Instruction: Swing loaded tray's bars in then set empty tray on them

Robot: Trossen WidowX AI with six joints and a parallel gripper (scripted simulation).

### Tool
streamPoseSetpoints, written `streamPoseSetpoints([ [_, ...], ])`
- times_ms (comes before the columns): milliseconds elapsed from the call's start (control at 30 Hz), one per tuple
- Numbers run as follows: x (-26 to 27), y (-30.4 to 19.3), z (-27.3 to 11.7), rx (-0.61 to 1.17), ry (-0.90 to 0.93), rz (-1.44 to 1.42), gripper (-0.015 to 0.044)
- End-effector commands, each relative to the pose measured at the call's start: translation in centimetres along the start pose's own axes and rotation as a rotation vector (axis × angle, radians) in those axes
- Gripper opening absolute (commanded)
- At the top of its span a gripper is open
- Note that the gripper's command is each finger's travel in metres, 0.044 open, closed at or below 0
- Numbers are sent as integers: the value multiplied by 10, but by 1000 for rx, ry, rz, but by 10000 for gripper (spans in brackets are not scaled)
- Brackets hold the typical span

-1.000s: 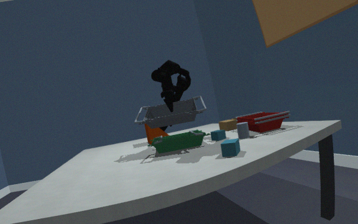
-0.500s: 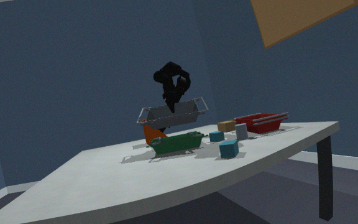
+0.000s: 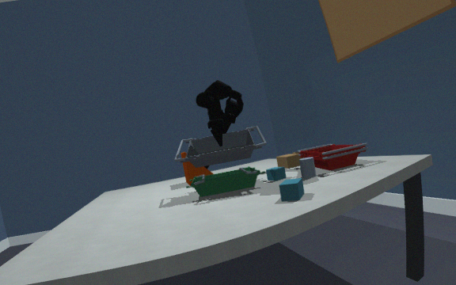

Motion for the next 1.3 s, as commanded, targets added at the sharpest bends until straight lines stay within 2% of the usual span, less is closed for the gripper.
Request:
streamPoseSetpoints([
  [0, -2, 0, 6, -4, -6, -19, 0],
  [600, -1, 1, 43, 2, 33, -103, 0],
  [1267, 9, -4, 51, 3, 41, -119, 0],
])
Point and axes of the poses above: the point midway between the two fingers, 35 mm back from their tips, its own z axis out along the fingers, its own x axis across the jaws, y = z × x, the point moved 3 cm from there along -z, back along the fingers, and after that the axes turned 5 degrees about z, right-handed, at the moved point
